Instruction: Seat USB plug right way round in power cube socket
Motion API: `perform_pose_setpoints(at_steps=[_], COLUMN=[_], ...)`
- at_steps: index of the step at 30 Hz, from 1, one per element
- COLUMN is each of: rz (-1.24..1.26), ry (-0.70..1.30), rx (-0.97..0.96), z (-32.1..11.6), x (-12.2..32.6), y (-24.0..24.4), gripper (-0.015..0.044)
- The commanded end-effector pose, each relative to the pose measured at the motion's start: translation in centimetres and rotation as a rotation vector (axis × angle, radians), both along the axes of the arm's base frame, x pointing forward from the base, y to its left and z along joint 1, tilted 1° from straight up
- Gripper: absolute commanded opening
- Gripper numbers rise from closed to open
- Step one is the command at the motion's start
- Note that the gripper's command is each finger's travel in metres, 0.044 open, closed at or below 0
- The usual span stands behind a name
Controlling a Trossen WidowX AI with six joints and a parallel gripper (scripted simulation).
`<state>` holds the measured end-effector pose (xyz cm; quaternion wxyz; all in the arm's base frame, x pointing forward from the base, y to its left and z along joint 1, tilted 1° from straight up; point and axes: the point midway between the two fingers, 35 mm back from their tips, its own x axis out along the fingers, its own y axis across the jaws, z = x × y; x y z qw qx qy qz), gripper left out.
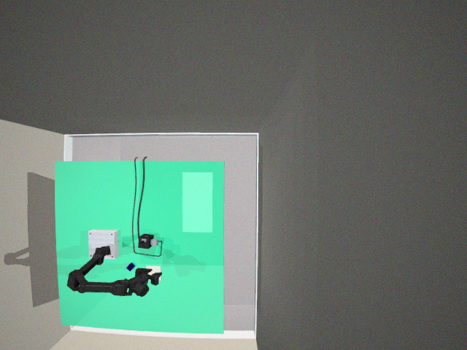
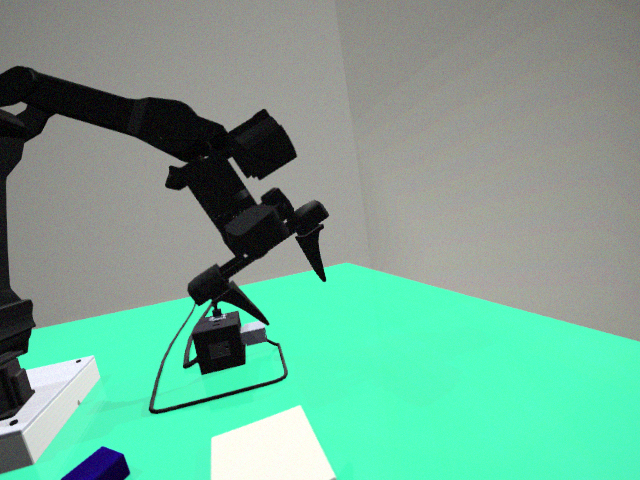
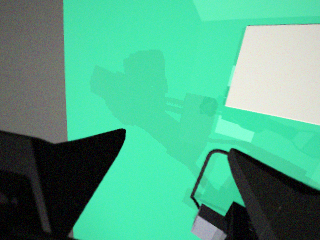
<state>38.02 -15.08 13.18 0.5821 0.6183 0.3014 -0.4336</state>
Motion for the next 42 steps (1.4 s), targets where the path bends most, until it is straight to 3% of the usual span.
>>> perform_pose_setpoints(at_steps=[1,7,10,42], rz=[-0.008,-0.044,-0.058,-0.060], ry=[0.122,0.346,0.407,0.411], rx=[0.102,0.172,0.168,0.168], z=[-0.3,0.0,0.3,-1.8], x=[-0.8,-5.0,-6.8,-7.0], y=[7.3,17.3,19.2,19.3], gripper=[0.0440,0.0440,0.0440,0.0440])
